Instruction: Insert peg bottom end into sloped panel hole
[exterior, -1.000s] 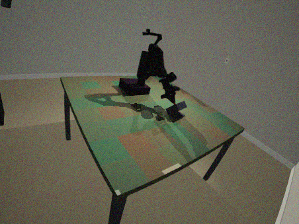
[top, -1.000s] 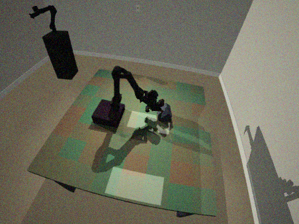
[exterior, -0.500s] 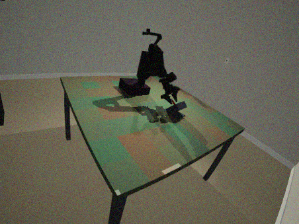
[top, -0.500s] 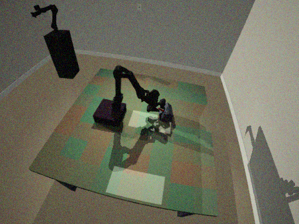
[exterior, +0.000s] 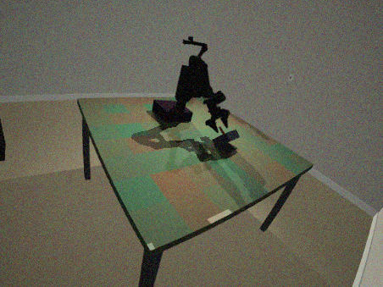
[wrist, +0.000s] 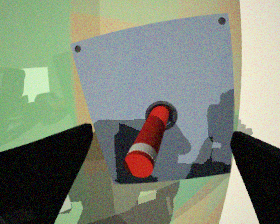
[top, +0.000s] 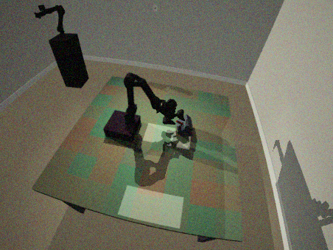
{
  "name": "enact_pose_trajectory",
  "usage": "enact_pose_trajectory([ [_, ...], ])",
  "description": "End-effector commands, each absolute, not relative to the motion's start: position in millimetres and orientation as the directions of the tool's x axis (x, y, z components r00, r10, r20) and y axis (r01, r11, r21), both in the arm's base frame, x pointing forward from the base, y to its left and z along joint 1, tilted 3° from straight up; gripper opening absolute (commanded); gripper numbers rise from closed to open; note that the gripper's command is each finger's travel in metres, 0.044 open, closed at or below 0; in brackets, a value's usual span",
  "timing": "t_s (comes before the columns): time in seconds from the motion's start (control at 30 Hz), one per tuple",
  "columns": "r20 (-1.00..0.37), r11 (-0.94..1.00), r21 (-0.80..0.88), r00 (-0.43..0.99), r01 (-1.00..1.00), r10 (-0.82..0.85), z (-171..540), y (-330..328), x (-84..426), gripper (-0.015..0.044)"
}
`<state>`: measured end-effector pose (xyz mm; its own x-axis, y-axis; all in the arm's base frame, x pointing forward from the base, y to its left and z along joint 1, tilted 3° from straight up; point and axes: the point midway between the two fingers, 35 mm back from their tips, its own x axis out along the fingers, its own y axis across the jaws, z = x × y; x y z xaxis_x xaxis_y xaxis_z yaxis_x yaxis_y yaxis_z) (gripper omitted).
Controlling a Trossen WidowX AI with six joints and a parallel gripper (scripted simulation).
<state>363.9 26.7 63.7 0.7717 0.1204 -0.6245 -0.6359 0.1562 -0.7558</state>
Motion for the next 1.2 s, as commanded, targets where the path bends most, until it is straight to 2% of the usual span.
enact_pose_trajectory([
  [0.0,-0.623,0.155,-0.757,0.773,-0.635,0.123,67.2,26.6,360.8,0.044],
  [1.17,-0.619,0.159,-0.759,0.776,-0.631,0.121,90.5,21.8,338.8,0.044],
])
